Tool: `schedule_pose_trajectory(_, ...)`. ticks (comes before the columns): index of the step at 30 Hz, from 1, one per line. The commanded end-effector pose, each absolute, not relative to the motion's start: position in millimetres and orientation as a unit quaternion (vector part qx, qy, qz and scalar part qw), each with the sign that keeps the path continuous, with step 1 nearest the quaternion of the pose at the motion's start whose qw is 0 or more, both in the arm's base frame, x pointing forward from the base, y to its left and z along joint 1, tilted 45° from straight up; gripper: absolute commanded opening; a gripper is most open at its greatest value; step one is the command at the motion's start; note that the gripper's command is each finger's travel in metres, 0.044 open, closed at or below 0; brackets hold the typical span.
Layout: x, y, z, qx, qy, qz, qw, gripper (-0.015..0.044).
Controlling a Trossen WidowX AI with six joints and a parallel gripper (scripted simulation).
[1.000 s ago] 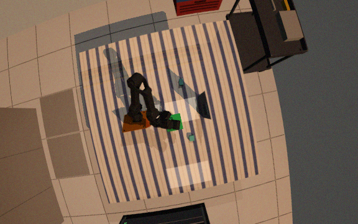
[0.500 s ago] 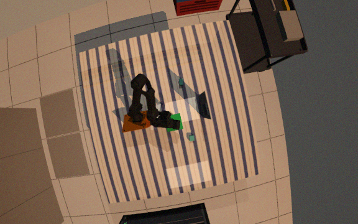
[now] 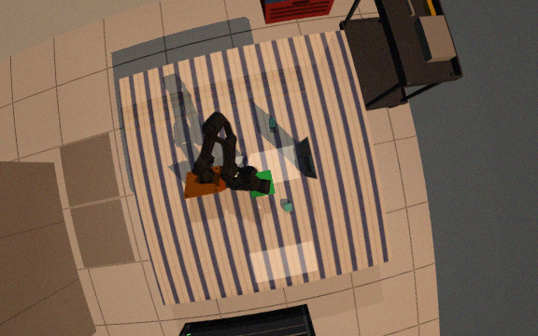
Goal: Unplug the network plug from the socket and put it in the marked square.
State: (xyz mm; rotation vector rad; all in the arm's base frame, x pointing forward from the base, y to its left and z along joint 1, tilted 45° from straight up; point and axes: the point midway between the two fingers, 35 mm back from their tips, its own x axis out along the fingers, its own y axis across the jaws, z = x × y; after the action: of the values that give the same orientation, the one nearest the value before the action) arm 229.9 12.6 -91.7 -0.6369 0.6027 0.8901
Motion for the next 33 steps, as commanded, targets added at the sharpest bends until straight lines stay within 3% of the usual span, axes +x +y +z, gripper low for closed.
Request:
schedule_pose_trajectory(1, 224.8, 16.4, -94.8, -0.293, 0.288, 0.418, 0.811, 0.0000)
schedule_pose_trajectory(26, 228.0, 22.2, -97.5, -0.295, 0.284, 0.418, 0.811, 0.0000)
schedule_pose_trajectory(32, 228.0, 22.2, -97.5, -0.295, 0.284, 0.418, 0.811, 0.0156)
schedule_pose_trajectory(33, 228.0, 22.2, -97.5, -0.295, 0.284, 0.418, 0.811, 0.0156)
